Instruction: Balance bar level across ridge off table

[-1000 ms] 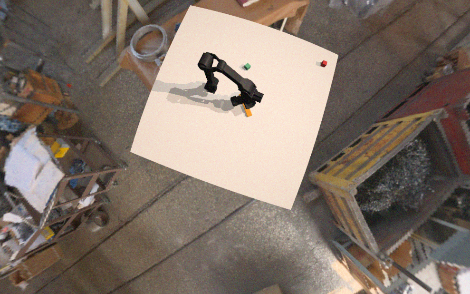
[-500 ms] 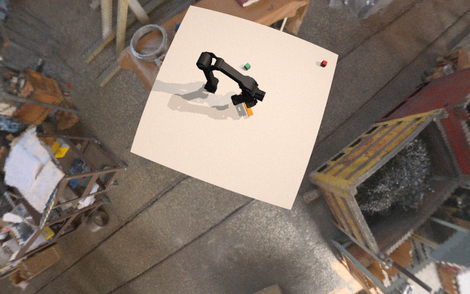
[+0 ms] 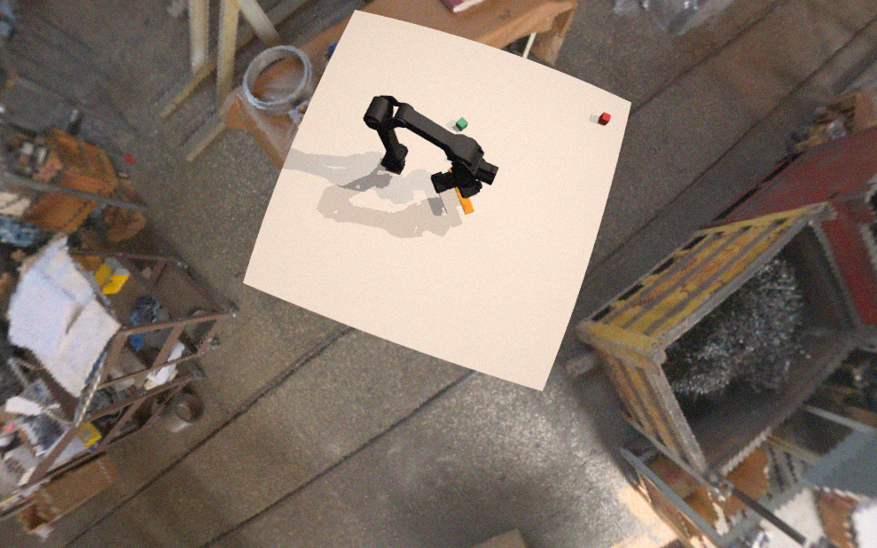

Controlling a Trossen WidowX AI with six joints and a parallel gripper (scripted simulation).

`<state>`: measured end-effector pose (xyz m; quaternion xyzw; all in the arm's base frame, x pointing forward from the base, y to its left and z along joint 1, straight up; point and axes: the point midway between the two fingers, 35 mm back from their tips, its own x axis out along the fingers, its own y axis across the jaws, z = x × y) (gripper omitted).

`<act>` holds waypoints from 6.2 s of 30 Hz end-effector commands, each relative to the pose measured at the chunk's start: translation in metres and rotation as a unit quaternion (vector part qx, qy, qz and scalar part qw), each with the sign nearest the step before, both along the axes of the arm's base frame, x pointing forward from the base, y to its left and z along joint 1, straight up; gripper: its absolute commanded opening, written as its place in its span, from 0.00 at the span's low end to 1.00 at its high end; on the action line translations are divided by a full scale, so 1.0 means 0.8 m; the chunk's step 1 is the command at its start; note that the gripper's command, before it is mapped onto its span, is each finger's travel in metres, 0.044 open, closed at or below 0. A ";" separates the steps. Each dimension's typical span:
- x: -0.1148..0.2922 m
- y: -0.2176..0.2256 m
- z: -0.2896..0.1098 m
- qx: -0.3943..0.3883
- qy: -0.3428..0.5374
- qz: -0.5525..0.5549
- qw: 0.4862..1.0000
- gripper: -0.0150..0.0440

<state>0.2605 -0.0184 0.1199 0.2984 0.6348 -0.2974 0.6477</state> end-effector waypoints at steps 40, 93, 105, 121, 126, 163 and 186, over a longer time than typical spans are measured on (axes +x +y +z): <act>-0.003 0.130 0.050 0.009 -0.003 -0.094 0.996 0.25; -0.010 0.185 -0.003 0.011 -0.002 -0.131 0.991 0.25; -0.010 0.185 -0.003 0.011 -0.002 -0.131 0.991 0.25; -0.010 0.185 -0.005 0.011 -0.002 -0.131 0.991 0.25; -0.010 0.185 -0.005 0.011 -0.002 -0.131 0.991 0.25; -0.010 0.185 -0.009 0.011 -0.002 -0.131 0.991 0.25; -0.010 0.185 -0.012 0.011 -0.002 -0.131 0.991 0.25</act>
